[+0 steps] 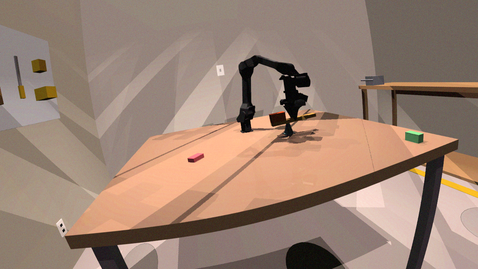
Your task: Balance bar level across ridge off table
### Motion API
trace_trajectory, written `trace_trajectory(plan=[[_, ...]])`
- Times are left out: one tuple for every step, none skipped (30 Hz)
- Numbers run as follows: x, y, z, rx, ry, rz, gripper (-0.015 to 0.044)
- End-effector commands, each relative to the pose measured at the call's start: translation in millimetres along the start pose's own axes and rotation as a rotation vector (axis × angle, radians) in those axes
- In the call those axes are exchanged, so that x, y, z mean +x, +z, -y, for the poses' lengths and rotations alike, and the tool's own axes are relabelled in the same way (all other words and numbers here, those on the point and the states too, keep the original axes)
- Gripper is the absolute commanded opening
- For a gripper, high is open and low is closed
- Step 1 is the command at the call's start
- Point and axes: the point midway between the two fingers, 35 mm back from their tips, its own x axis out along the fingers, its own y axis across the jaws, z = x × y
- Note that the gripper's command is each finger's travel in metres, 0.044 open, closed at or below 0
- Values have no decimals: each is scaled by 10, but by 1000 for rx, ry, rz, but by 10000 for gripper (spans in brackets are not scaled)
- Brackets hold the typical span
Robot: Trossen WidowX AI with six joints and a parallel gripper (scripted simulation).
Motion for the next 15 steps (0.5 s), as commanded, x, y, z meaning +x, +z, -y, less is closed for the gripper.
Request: trace_trajectory(plan=[[22, -1, 0, 2, 1, -2, 0], [23, -1, 0, 2, 1, -2, 0], [24, -1, 0, 2, 1, -2, 0], [24, -1, 0, 2, 1, -2, 0], [25, -1, 0, 2, 1, -2, 0], [26, -1, 0, 2, 1, -2, 0], [28, 0, 0, 2, 1, -2, 0], [28, 0, 0, 2, 1, -2, 0], [29, 0, -1, 2, 1, -2, 0], [29, 0, -1, 2, 1, -2, 0], [31, 0, -1, 2, 1, -2, 0], [31, 0, -1, 2, 1, -2, 0], [32, 0, -1, 2, 1, -2, 0], [33, 0, -1, 2, 1, -2, 0], [34, 1, -1, 2, 1, -2, 0]])
